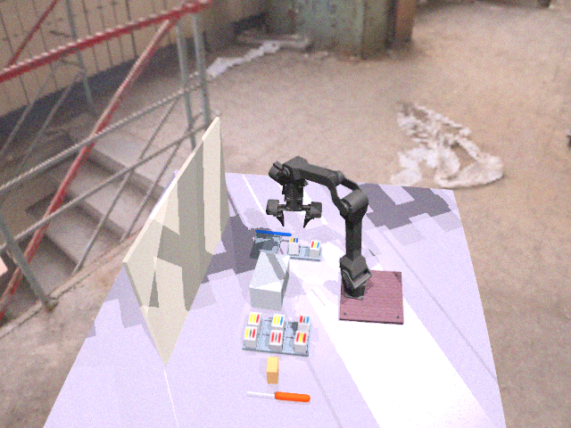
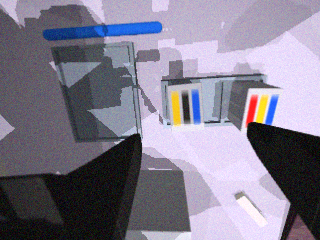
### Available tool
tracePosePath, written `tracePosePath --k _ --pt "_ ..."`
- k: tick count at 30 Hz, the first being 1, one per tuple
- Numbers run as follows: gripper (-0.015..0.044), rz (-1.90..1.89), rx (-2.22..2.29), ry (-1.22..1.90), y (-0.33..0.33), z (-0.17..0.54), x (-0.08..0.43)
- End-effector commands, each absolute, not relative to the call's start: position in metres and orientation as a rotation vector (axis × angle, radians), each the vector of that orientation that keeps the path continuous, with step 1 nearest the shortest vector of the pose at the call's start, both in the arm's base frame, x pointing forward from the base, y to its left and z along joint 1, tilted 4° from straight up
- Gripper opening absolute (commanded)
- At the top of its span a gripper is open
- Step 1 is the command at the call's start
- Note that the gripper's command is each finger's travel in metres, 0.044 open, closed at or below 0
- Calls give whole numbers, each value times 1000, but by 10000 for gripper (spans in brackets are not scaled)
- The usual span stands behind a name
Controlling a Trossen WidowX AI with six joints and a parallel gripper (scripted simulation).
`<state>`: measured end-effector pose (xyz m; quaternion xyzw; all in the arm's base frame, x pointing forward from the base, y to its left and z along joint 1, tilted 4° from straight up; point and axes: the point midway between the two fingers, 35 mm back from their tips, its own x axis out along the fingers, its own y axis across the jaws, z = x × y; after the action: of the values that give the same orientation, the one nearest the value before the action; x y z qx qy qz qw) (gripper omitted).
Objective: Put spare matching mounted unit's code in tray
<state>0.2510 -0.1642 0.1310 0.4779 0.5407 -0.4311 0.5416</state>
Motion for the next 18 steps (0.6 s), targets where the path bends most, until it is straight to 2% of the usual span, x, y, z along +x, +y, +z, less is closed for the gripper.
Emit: tracePosePath --k 1,18 --pt "300 -1032 1143 1300 -159 110 251" --pt "300 -1032 1143 1300 -158 93 252"
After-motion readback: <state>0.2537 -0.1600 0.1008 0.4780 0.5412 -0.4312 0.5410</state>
